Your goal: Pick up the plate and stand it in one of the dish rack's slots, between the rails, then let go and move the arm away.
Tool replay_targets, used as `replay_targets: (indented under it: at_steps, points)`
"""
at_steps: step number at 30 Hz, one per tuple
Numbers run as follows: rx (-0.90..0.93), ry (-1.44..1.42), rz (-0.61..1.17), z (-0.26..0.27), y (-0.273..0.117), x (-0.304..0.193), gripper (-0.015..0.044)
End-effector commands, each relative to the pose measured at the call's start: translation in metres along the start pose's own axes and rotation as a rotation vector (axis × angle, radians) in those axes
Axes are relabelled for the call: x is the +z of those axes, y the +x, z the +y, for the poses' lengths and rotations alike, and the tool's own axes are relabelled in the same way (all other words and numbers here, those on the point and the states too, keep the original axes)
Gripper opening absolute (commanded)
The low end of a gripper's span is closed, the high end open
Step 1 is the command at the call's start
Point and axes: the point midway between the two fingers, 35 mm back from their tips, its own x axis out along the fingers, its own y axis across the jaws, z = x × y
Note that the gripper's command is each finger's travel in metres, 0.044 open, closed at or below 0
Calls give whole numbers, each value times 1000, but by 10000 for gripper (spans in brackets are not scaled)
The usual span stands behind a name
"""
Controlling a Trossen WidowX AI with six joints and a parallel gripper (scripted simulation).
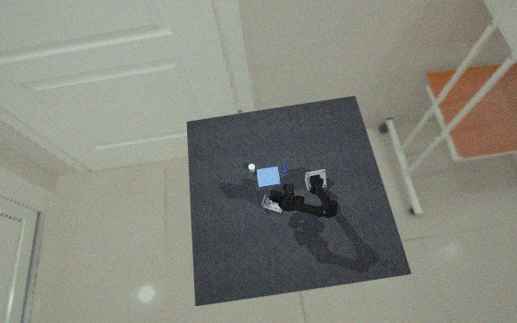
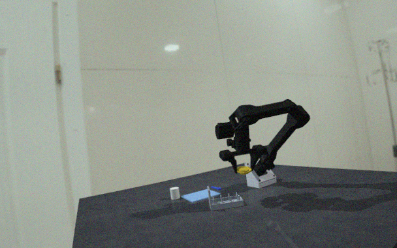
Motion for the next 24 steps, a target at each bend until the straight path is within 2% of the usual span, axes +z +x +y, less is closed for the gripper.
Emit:
replay_targets:
  at_steps: [1, 24]
  points:
    - [-4, -42, -92, -5, 11, 5, 0]
    - [67, -302, -548, -7, 50, 25, 0]
